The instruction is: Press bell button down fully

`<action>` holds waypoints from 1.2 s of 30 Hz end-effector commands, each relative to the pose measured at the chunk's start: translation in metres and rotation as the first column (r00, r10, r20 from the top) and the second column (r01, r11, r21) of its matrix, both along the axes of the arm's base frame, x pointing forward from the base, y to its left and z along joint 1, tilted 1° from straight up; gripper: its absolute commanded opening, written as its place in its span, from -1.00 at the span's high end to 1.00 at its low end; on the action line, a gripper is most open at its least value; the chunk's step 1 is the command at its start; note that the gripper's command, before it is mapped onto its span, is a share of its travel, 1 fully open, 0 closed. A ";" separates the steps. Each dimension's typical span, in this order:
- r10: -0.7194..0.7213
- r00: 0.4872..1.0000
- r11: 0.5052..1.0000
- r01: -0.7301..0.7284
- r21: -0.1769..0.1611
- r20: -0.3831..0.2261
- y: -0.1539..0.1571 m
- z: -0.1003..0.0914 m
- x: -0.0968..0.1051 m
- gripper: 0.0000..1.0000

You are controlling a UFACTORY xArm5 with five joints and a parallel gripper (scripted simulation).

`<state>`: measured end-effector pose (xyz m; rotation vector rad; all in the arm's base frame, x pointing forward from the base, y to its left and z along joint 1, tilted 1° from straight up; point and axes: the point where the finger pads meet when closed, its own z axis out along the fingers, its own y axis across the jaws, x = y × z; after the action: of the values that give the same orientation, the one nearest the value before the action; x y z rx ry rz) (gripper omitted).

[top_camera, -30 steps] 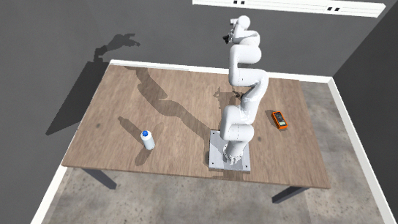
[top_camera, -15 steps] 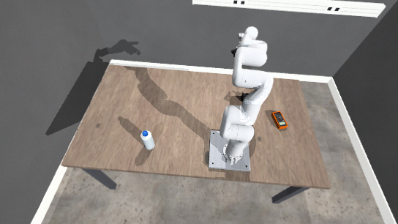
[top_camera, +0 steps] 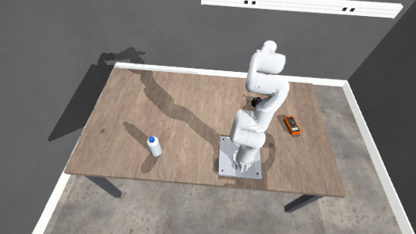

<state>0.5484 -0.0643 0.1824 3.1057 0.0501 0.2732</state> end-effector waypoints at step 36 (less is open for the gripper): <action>-0.070 0.984 0.997 0.074 0.019 -0.163 -0.035 -0.046 -0.084 1.00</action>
<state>0.4629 -0.0994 0.1345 3.1397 -0.0639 0.0094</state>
